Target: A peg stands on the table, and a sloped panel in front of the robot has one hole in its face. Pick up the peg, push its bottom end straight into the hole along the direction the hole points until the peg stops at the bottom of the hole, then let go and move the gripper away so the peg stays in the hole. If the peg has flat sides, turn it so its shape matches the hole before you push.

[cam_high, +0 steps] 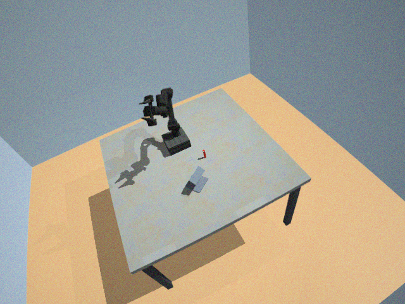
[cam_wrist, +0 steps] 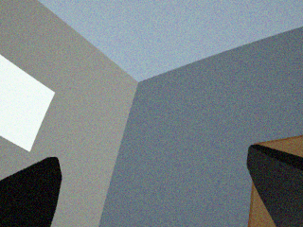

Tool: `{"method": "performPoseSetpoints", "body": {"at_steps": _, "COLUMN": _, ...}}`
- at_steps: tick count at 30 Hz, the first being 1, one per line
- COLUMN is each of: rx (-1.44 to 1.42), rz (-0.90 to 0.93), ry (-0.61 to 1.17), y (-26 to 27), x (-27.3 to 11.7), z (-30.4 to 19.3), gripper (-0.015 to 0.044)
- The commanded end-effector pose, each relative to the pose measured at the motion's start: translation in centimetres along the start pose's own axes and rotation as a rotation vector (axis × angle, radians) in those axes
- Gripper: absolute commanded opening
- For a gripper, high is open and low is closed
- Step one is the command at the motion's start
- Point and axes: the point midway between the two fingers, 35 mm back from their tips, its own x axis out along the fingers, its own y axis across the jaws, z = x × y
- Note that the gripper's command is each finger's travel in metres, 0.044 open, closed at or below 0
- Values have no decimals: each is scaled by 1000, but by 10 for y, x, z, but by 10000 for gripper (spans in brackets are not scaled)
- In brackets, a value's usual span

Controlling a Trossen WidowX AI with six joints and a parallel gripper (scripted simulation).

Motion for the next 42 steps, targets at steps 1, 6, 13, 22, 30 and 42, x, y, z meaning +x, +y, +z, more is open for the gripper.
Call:
{"method": "performPoseSetpoints", "body": {"at_steps": 1, "rx": -4, "rz": -5, "ry": 2, "y": -1, "x": 0, "z": -1, "gripper": 426}}
{"method": "performPoseSetpoints", "body": {"at_steps": 6, "rx": -116, "rz": -126, "ry": 71, "y": -35, "x": -1, "z": -20, "gripper": 440}}
{"method": "performPoseSetpoints", "body": {"at_steps": 13, "rx": -289, "rz": -309, "ry": 214, "y": -88, "x": -13, "z": -53, "gripper": 440}}
{"method": "performPoseSetpoints", "body": {"at_steps": 22, "rx": -492, "rz": -516, "ry": 444, "y": -150, "x": -48, "z": -95, "gripper": 440}}
{"method": "performPoseSetpoints", "body": {"at_steps": 30, "rx": -656, "rz": -682, "ry": 667, "y": -198, "x": -93, "z": -122, "gripper": 440}}
{"method": "performPoseSetpoints", "body": {"at_steps": 42, "rx": -926, "rz": -878, "ry": 1059, "y": -254, "x": -177, "z": -144, "gripper": 440}}
